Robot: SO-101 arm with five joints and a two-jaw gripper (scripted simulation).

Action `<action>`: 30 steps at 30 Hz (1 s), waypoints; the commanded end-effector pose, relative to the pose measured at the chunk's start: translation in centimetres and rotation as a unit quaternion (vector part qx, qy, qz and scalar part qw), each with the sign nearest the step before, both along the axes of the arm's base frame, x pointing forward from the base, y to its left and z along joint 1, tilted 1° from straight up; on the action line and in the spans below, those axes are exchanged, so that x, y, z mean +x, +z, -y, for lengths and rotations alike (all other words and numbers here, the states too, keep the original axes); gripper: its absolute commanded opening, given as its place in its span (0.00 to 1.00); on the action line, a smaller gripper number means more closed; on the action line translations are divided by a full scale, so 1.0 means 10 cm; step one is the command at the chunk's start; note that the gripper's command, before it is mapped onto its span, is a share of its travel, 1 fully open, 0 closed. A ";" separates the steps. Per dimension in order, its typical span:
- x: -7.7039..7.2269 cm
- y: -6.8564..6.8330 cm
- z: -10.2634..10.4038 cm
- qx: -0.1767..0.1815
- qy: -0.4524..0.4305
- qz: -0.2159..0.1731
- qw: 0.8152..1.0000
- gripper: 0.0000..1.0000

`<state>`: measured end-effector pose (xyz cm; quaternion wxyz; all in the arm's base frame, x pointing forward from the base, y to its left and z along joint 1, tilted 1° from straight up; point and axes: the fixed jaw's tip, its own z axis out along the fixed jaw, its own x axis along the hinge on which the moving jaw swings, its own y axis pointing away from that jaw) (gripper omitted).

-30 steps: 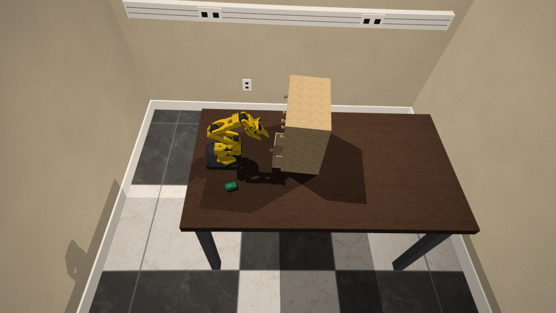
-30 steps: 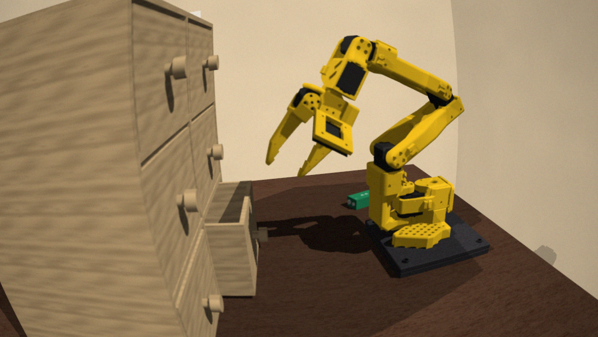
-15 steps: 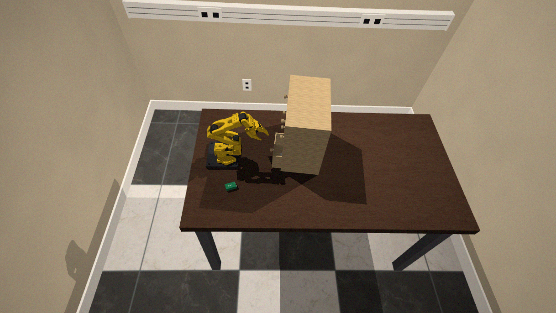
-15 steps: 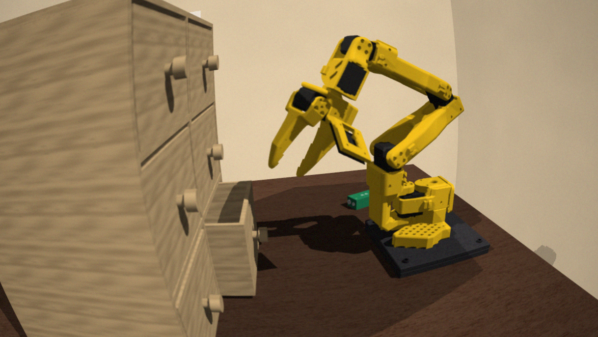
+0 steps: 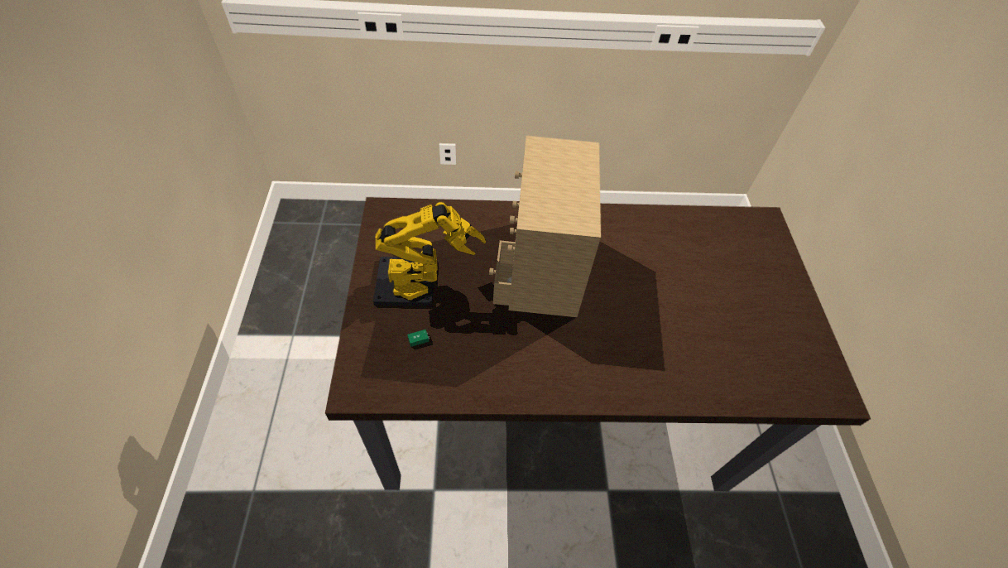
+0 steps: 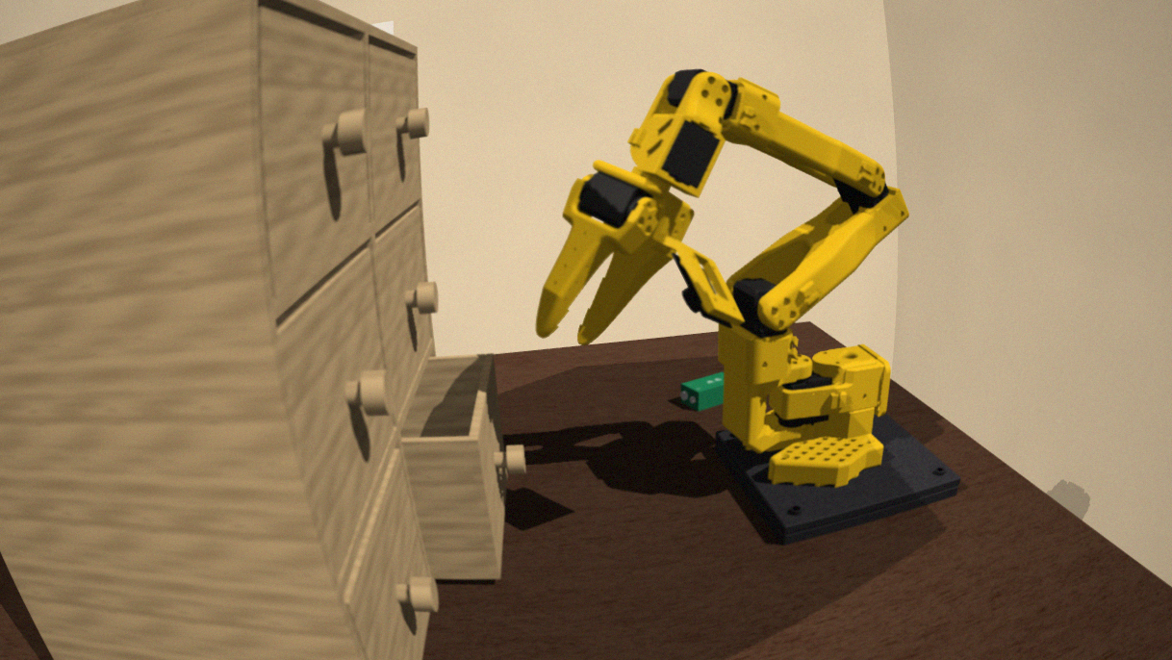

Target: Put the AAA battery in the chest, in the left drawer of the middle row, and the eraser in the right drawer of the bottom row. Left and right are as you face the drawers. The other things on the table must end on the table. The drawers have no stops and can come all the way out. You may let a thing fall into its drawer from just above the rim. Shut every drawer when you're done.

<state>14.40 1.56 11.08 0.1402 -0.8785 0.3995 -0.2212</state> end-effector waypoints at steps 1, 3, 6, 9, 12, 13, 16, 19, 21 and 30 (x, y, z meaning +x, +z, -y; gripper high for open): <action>0.00 0.00 -0.01 -0.024 0.049 0.001 0.999 0.21; 0.00 0.00 -0.01 -0.024 0.049 0.001 0.999 0.21; 0.00 0.01 -0.01 -0.042 0.082 0.004 0.996 0.21; 0.00 0.01 -0.01 -0.060 0.114 0.007 0.992 0.21; 0.01 0.01 -0.01 -0.078 0.147 0.010 0.986 0.21; 0.01 0.01 -0.01 -0.084 0.158 0.011 0.984 0.21; 0.01 0.01 -0.02 -0.102 0.190 0.014 0.976 0.21; 0.02 0.01 -0.02 -0.114 0.211 0.015 0.971 0.21; 0.02 0.02 -0.02 -0.120 0.222 0.016 0.968 0.21; 0.03 0.02 -0.02 -0.172 0.315 0.025 0.933 0.21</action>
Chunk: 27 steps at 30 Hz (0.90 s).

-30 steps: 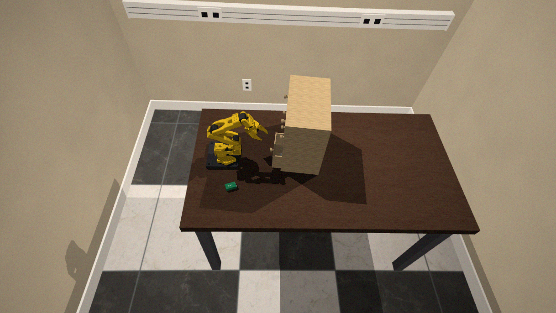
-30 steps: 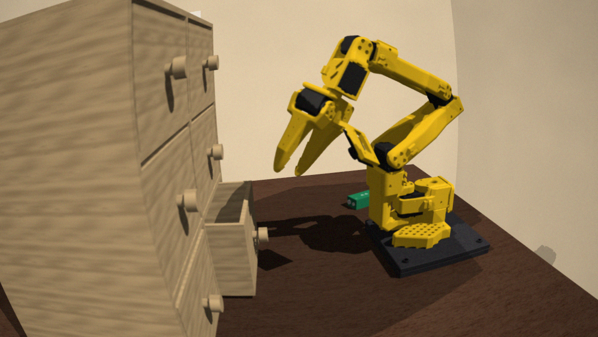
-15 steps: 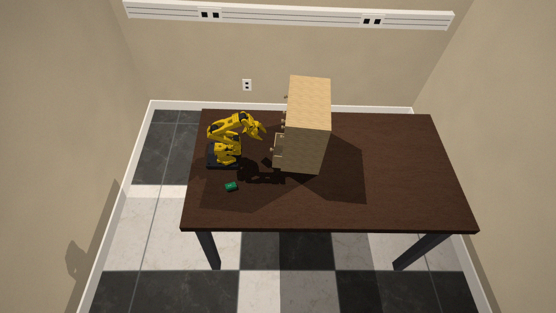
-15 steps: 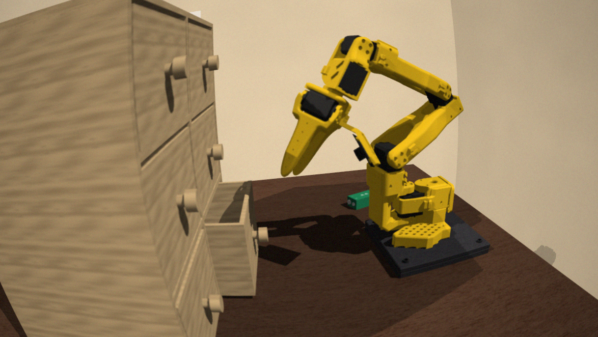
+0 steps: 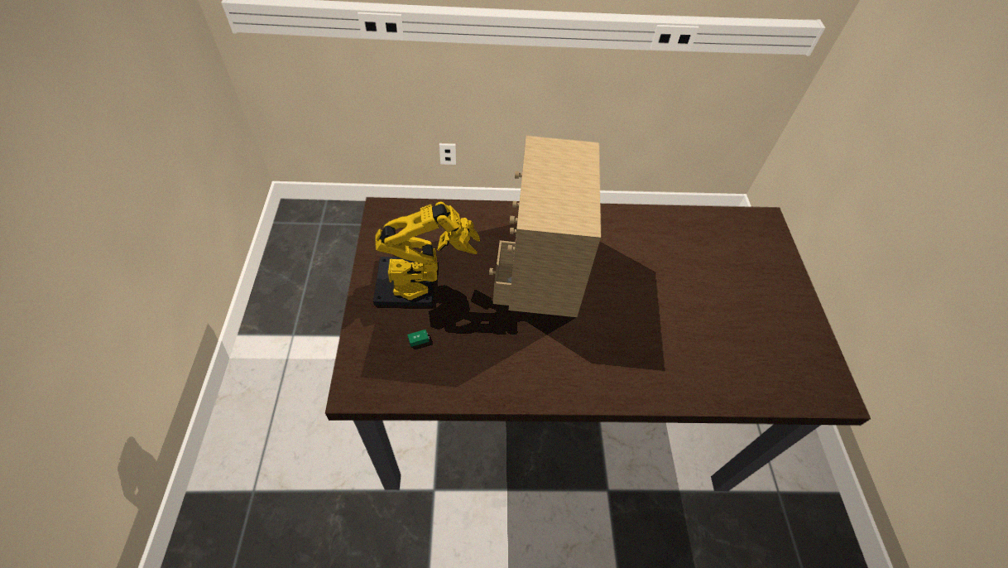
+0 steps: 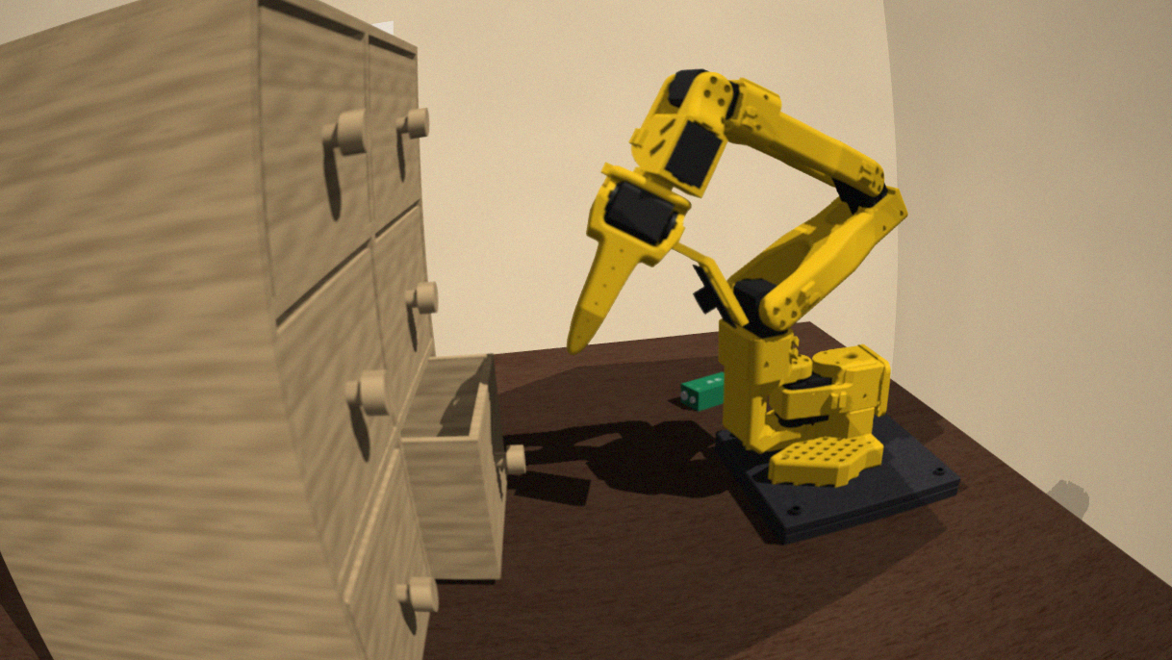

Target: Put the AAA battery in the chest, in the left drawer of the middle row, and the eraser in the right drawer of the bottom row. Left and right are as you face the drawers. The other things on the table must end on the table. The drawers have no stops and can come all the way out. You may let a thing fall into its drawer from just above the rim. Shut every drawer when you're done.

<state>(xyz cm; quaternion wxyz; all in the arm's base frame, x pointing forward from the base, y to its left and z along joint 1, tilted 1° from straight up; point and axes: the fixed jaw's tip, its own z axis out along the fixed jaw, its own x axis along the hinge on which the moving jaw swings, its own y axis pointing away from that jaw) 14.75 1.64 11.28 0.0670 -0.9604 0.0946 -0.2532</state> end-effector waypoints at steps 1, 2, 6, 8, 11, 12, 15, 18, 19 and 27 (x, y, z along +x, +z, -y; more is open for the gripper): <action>0.00 0.00 -0.02 -0.024 0.049 0.002 0.999 0.21; 0.00 0.00 -0.02 -0.030 0.060 0.003 0.998 0.21; 0.00 0.01 -0.02 -0.048 0.092 0.006 0.995 0.21; 0.00 0.01 -0.02 -0.054 0.103 0.007 0.993 0.21; 0.01 0.01 -0.03 -0.072 0.136 0.011 0.988 0.21; 0.01 0.01 -0.03 -0.078 0.146 0.012 0.986 0.21; 0.01 0.01 -0.03 -0.078 0.146 0.012 0.986 0.21; 0.01 0.01 -0.03 -0.078 0.146 0.012 0.986 0.21; 0.01 0.01 -0.03 -0.078 0.146 0.012 0.986 0.21; 0.01 0.01 -0.03 -0.078 0.146 0.012 0.986 0.21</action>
